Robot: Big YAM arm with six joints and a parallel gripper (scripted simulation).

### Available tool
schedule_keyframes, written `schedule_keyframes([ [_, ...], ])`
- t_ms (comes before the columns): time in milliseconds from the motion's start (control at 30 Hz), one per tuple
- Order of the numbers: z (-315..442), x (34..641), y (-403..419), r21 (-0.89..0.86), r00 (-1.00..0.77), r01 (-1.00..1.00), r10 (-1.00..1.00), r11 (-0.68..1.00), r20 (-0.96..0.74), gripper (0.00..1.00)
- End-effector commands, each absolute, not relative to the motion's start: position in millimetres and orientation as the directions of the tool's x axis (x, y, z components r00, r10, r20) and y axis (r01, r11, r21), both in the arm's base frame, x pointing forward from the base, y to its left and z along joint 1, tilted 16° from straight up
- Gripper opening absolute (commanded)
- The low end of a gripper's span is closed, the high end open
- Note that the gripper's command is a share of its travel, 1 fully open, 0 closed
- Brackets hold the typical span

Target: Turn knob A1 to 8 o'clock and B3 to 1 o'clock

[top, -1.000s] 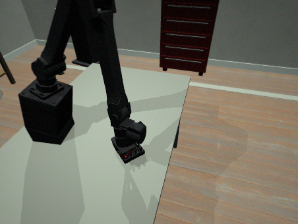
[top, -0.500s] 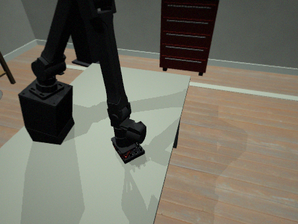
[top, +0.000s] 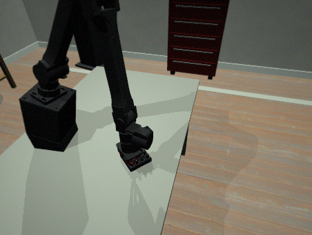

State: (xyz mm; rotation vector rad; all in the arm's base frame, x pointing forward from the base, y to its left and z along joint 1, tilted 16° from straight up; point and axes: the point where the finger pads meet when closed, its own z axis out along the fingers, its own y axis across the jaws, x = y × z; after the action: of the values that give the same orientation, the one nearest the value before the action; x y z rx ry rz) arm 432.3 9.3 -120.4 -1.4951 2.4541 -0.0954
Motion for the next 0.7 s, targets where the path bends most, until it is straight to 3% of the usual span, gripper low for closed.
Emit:
schedule_keyframes([
  [0, -101, 434, 6, -0.21, -0.427, -0.86, -0.882, 0.465, -0.201, 0.19],
  [667, -90, 426, 5, -0.195, -0.432, -0.863, -0.881, 0.466, -0.193, 0.19],
])
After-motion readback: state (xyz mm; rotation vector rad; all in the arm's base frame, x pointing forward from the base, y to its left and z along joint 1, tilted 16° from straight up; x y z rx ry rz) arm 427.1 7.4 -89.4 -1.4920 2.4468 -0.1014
